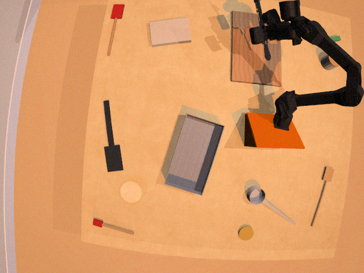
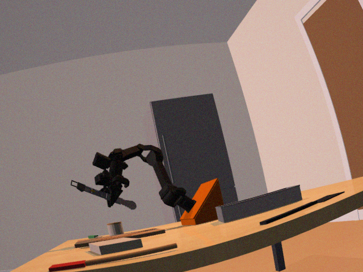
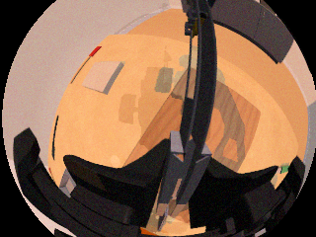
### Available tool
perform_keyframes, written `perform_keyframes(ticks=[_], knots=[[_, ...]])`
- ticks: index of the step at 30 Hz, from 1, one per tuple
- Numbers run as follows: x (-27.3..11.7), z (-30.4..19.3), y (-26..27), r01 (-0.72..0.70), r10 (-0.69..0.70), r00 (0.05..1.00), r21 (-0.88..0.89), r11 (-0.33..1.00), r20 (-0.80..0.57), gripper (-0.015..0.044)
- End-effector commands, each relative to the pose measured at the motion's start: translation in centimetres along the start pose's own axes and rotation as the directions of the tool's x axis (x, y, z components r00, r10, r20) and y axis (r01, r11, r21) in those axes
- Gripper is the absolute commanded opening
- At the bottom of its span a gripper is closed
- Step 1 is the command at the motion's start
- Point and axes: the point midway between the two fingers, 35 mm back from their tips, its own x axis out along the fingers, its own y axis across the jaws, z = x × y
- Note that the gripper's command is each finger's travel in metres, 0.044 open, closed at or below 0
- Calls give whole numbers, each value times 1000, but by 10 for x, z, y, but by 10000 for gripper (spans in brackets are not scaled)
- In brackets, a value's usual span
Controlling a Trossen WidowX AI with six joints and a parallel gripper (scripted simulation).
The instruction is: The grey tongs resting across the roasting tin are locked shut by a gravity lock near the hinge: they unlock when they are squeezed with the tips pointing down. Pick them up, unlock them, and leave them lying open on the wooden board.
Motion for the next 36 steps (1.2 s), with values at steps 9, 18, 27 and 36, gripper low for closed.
perform_keyframes(ticks=[9,18,27,36], knots=[[-4,-1,-1,-7,15,973,-37,999,231,-150],[-10,-3,-3,23,8,921,-76,997,390,-150],[-17,-8,-4,79,-2,842,-121,990,540,-150],[-25,-13,-4,148,-10,757,-156,977,654,-150]])
